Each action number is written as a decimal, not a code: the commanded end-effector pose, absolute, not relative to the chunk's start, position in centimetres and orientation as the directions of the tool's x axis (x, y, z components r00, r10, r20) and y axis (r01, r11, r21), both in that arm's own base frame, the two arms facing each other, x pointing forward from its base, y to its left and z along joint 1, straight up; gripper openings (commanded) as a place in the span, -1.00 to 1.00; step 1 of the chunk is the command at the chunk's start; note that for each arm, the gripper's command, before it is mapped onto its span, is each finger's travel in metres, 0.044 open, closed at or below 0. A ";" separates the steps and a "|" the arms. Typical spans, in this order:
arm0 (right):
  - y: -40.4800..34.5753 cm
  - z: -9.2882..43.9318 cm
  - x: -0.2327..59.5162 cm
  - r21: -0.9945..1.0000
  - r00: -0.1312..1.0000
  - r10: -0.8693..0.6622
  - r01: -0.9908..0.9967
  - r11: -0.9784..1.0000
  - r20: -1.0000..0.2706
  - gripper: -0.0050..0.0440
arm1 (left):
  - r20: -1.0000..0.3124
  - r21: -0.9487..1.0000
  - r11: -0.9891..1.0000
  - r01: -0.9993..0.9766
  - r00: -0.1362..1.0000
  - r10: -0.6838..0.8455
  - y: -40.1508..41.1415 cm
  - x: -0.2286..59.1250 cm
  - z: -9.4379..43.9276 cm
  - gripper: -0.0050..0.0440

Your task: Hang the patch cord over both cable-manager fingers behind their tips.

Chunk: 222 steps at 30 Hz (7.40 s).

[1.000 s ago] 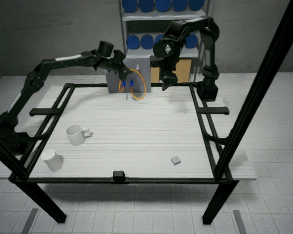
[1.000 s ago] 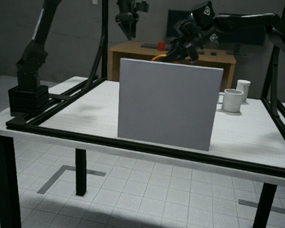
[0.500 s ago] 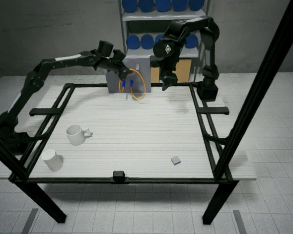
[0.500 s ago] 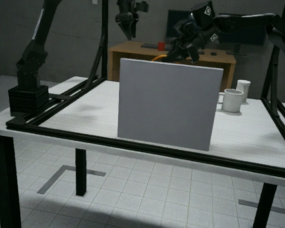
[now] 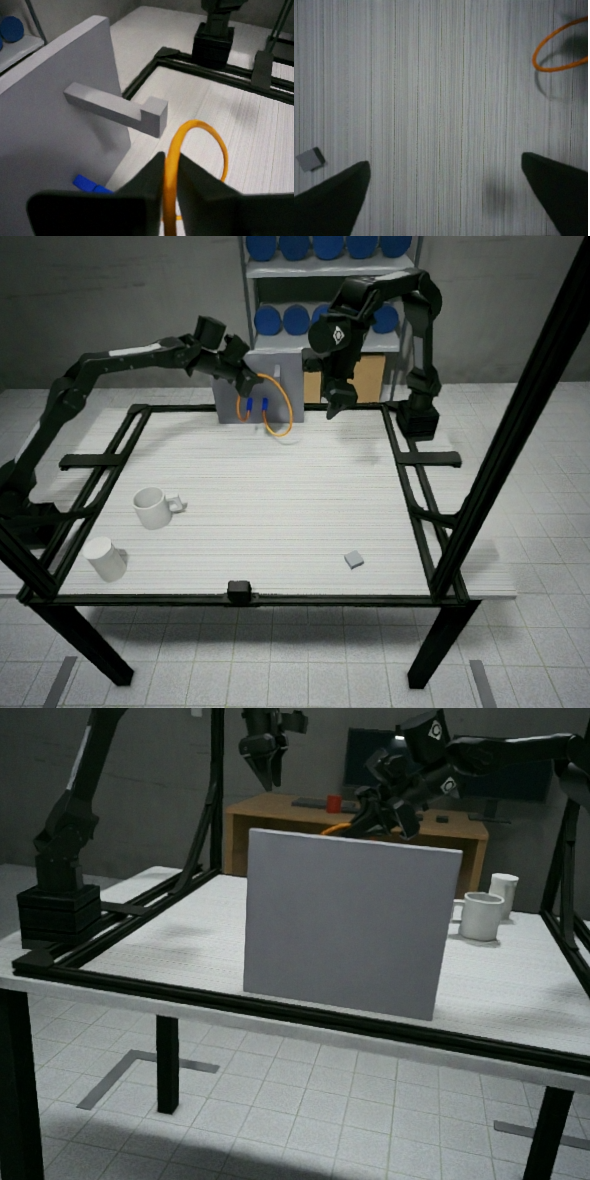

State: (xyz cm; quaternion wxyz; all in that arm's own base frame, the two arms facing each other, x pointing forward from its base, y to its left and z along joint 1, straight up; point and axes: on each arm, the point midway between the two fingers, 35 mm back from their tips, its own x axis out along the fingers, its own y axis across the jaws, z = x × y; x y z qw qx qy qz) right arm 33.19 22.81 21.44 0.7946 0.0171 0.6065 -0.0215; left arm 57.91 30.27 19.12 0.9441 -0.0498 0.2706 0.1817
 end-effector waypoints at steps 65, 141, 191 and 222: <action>22.6 22.3 33.0 0.019 0.281 0.003 0.057 0.998 -0.960 1.00 | -0.539 0.003 0.891 -0.455 0.749 0.384 32.7 53.2 21.8 -0.70; 22.6 22.3 33.0 0.019 0.281 0.003 0.057 0.998 -0.960 1.00 | -0.538 0.009 0.894 -0.448 0.751 0.382 34.0 49.4 22.3 -0.70; 22.6 22.3 33.0 0.019 0.281 0.003 0.057 0.998 -0.960 1.00 | -0.538 -0.016 0.880 -0.474 0.746 0.392 34.8 47.7 22.3 -0.70; 22.6 22.3 33.0 0.019 0.281 0.003 0.057 0.998 -0.960 1.00 | -0.539 -0.004 0.886 -0.465 0.747 0.389 35.4 46.1 21.0 -0.70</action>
